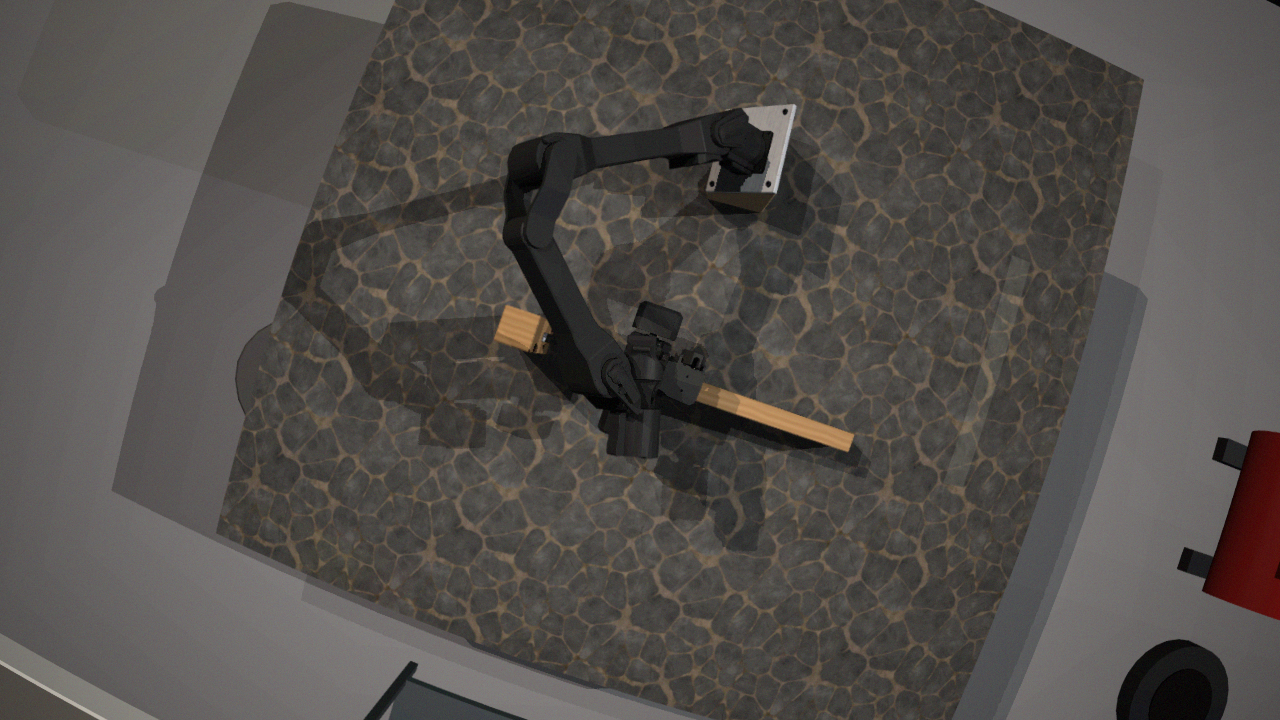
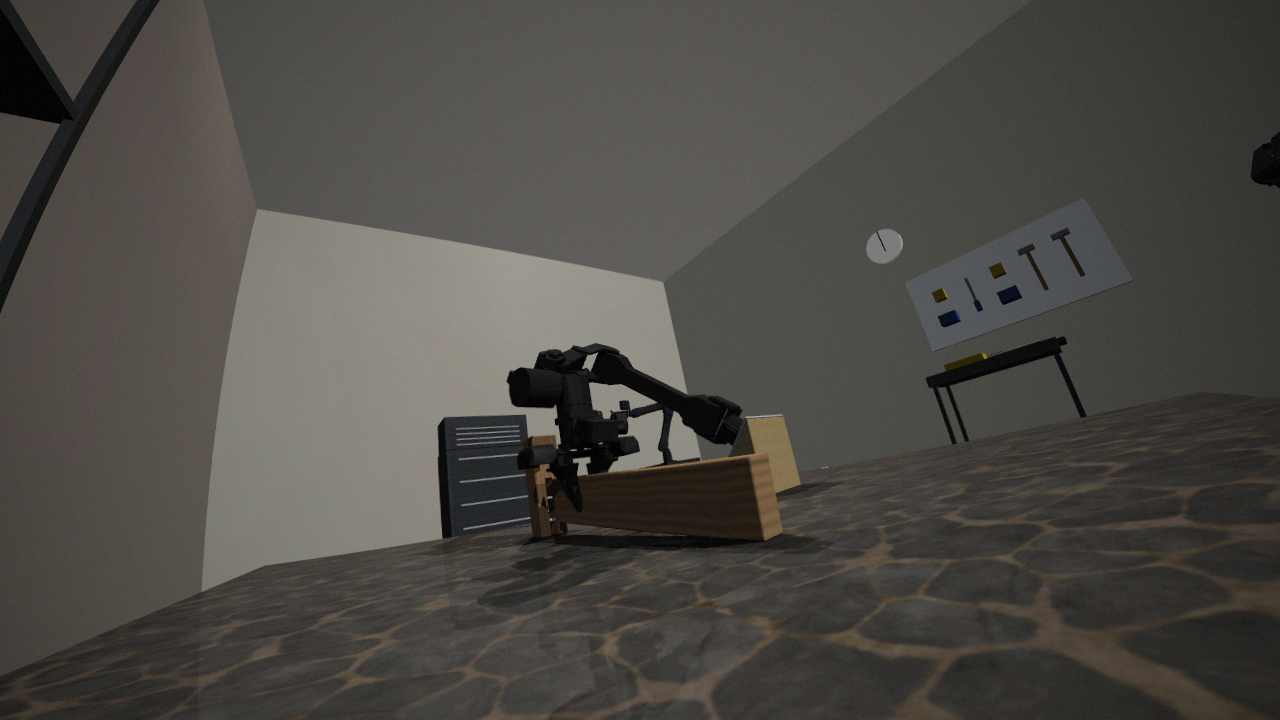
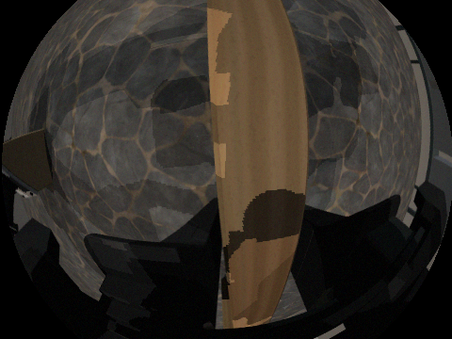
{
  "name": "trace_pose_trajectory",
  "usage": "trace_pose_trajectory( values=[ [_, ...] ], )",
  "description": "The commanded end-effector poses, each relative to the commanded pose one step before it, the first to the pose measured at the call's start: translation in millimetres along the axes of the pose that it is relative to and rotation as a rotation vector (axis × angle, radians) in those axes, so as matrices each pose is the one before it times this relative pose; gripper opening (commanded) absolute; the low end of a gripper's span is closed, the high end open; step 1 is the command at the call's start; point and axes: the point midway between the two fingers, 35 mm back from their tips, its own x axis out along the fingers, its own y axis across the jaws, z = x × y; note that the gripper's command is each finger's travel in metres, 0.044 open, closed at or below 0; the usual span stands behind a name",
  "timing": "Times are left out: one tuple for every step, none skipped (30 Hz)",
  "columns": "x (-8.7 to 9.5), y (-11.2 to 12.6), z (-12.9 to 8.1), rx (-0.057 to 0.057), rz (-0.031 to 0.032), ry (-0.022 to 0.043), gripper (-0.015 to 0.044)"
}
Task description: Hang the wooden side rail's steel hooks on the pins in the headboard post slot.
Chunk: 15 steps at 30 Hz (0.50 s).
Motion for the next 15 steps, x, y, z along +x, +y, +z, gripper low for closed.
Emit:
trace_pose_trajectory(
  values=[
    [-3.00, -2.26, -0.21, 0.0017, -0.00982, -0.00553, 0.0000],
    [0.02, 0.11, -0.11, 0.0000, 0.00000, 0.00001, 0.0000],
    [0.03, 0.11, -0.11, 0.0000, 0.00000, 0.00001, 0.0000],
    [0.04, 0.11, -0.11, 0.0000, 0.00000, 0.00001, 0.0000],
    [0.04, 0.11, -0.11, 0.0000, 0.00000, 0.00001, 0.0000],
    [0.04, 0.11, -0.11, 0.0000, 0.00000, 0.00001, 0.0000],
    [0.04, 0.11, -0.11, 0.0000, 0.00000, 0.00001, 0.0000],
    [0.03, 0.11, -0.11, 0.0000, 0.00000, 0.00001, 0.0000],
    [0.02, 0.11, -0.11, 0.0000, 0.00000, 0.00001, 0.0000],
    [0.01, 0.11, -0.11, 0.0000, 0.00000, 0.00001, 0.0000],
    [0.00, 0.11, -0.11, 0.0000, 0.00000, 0.00001, 0.0000],
    [-0.01, 0.11, -0.11, 0.0000, 0.00000, 0.00000, 0.0000],
    [-0.02, 0.11, -0.11, 0.0000, 0.00000, 0.00000, 0.0000],
    [-0.04, 0.11, -0.11, 0.0000, 0.00001, 0.00000, 0.0000],
    [-0.05, 0.11, -0.11, 0.0000, 0.00001, 0.00000, 0.0000]
  ],
)
